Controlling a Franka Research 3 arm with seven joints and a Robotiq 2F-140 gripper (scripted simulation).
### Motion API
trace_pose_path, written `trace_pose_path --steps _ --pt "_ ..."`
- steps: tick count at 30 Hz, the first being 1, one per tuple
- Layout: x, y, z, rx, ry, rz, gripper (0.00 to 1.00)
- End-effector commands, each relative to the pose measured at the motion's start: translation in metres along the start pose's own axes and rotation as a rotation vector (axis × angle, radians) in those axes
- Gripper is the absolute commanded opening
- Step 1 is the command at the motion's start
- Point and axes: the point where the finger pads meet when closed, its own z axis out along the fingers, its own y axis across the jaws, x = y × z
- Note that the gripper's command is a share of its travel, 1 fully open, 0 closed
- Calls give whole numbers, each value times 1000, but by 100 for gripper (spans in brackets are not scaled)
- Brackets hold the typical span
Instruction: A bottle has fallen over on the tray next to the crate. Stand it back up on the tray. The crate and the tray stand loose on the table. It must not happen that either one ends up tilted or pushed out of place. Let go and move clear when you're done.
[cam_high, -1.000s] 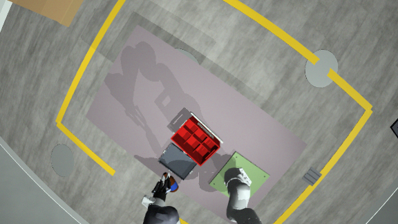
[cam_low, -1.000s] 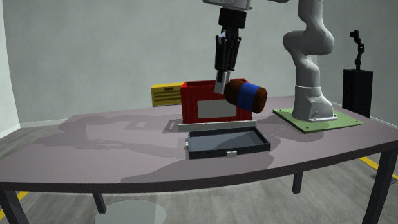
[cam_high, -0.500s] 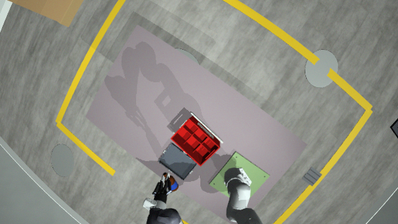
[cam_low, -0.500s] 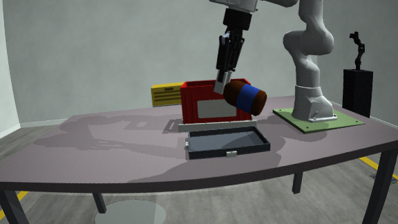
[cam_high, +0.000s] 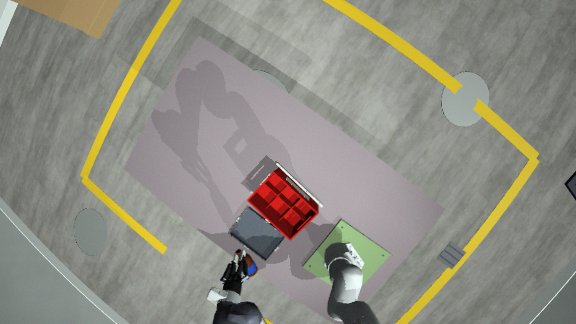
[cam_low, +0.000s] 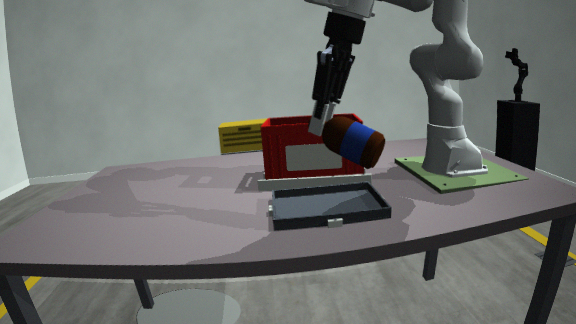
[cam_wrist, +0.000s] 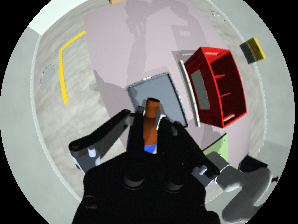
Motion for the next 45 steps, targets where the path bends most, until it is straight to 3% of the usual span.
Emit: trace_pose_path --steps 1,32,45 --pt "2 -1 -2 6 6 15 0" --pt "2 -1 -2 5 7 15 0" --pt "1 -1 -1 2 42 16 0"
